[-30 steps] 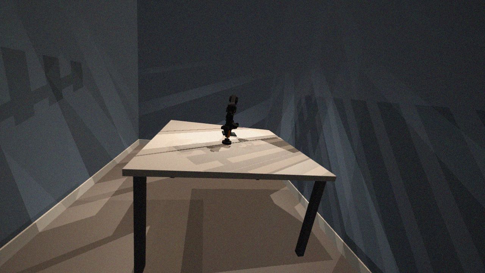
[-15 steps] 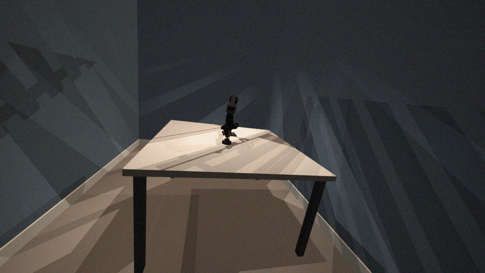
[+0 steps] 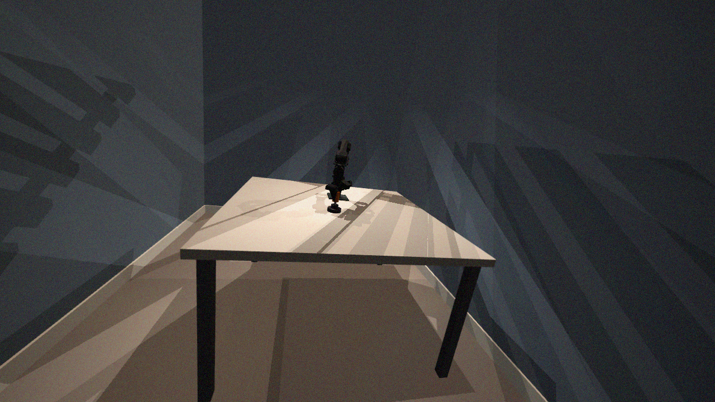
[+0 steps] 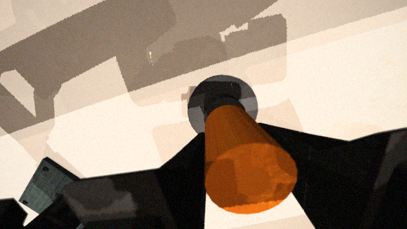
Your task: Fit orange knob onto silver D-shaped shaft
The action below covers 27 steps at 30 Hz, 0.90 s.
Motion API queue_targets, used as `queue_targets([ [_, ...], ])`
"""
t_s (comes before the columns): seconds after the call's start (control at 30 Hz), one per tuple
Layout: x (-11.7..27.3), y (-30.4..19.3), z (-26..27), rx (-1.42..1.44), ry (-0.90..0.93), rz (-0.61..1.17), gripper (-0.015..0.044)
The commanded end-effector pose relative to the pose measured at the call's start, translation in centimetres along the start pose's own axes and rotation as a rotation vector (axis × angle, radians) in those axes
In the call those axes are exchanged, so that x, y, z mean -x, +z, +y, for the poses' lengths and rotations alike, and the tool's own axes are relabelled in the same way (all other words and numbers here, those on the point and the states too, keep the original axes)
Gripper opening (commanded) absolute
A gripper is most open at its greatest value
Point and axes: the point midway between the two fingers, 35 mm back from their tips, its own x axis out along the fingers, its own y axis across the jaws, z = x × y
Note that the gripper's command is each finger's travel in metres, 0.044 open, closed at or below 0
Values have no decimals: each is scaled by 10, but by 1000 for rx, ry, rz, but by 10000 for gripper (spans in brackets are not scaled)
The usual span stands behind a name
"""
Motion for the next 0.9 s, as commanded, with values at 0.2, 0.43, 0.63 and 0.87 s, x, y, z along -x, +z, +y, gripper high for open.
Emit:
queue_targets([
  [0.2, -2, 0, 1, -7, -7, -5, 0],
  [0.43, -3, 0, 1, -7, -7, -5, 0],
  [0.63, 2, 1, -1, -7, -7, -5, 0],
  [0.87, 4, 2, -4, -206, -7, -6, 0],
])
